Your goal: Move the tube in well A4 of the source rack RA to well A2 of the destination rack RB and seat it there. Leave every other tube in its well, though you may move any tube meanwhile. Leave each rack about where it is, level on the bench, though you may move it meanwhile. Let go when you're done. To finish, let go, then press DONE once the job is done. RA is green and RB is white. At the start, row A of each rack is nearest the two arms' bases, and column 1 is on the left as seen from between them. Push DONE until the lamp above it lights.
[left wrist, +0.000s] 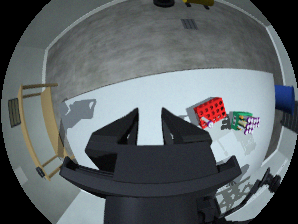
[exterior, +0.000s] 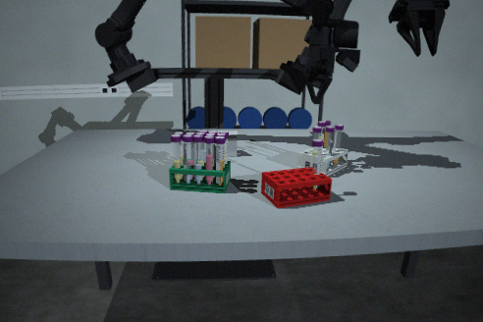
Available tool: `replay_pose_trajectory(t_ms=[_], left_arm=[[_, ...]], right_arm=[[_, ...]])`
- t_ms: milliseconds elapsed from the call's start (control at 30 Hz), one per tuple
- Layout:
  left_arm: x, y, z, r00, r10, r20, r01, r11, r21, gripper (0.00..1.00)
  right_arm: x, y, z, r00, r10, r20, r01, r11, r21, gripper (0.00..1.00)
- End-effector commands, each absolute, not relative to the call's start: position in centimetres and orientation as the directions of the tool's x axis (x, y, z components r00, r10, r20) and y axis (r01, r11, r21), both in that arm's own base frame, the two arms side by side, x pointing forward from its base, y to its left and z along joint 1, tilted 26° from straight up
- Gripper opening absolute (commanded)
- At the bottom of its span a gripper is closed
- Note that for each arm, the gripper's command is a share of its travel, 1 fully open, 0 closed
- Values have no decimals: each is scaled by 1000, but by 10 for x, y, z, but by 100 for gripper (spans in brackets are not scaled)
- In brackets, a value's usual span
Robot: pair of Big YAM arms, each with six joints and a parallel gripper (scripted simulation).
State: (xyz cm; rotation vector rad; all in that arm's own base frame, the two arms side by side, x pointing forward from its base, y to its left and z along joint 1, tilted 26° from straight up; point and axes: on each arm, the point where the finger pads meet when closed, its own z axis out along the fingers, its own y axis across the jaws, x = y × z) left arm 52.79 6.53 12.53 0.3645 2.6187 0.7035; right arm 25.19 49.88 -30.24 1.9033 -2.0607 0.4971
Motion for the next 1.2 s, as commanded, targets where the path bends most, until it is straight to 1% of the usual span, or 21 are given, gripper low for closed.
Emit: replay_pose_trajectory(t_ms=[0,67,333,900,1167], left_arm=[[539,64,140,-872,348,-343,127,839,529,30],[539,64,140,-872,348,-343,127,839,529,30],[539,64,140,-872,348,-343,127,839,529,30],[539,64,140,-872,348,-343,127,839,529,30],[539,64,140,-872,348,-343,127,839,529,30]], right_arm=[[292,497,-275,-257,-892,373,-966,224,-129,30],[292,497,-275,-257,-892,373,-966,224,-129,30],[330,462,-257,-488,-808,331,-872,437,-220,30],[402,398,-224,-471,-815,338,-881,418,-220,30],[410,433,-249,-441,-825,355,-897,388,-212,30]])
